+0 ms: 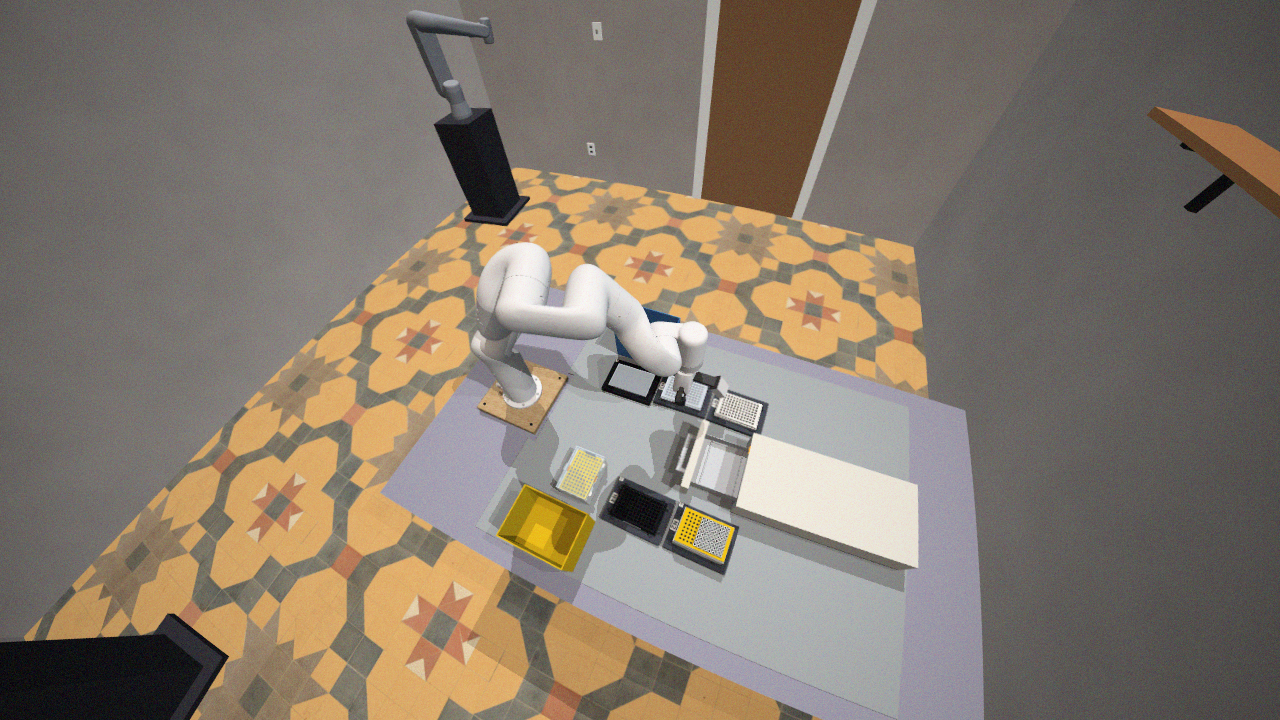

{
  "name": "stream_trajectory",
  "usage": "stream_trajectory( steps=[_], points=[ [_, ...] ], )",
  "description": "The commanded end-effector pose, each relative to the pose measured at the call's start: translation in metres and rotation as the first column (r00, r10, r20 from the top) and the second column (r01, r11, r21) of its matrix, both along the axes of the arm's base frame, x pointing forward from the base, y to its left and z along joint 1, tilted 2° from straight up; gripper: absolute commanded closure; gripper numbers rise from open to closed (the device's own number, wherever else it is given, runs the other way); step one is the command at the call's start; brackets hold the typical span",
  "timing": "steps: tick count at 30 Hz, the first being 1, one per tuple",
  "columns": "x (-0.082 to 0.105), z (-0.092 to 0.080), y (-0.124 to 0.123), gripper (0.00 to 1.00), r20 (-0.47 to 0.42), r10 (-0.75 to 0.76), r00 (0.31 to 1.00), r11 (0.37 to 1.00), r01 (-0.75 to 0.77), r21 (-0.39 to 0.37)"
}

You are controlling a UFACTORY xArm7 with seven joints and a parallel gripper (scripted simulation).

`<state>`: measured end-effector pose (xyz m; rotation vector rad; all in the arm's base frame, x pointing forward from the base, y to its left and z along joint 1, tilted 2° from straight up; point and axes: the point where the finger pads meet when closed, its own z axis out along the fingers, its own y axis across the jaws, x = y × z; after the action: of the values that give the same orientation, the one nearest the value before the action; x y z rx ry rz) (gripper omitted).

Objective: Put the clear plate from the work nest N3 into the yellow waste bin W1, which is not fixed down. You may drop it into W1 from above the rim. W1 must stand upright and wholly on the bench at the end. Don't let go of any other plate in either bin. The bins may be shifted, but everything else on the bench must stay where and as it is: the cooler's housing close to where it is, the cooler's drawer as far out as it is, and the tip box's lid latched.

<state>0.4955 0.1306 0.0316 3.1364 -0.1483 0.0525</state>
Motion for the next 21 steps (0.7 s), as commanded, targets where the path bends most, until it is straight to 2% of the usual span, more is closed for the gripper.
stream_trajectory(
  steps=[1, 16, 17, 21],
  points=[
    [0.0018, 0.0008, 0.0005, 0.00, 0.005, 0.000, 1.000, 1.000, 0.000, 0.001],
    [0.0018, 0.0009, 0.0005, 0.00, 0.005, 0.000, 1.000, 1.000, 0.000, 0.001],
    [0.0018, 0.0014, 0.0005, 1.00, 0.005, 0.000, 1.000, 1.000, 0.000, 0.001],
    [0.0018, 0.0019, 0.0005, 1.00, 0.005, 0.000, 1.000, 1.000, 0.000, 0.001]
  ],
)
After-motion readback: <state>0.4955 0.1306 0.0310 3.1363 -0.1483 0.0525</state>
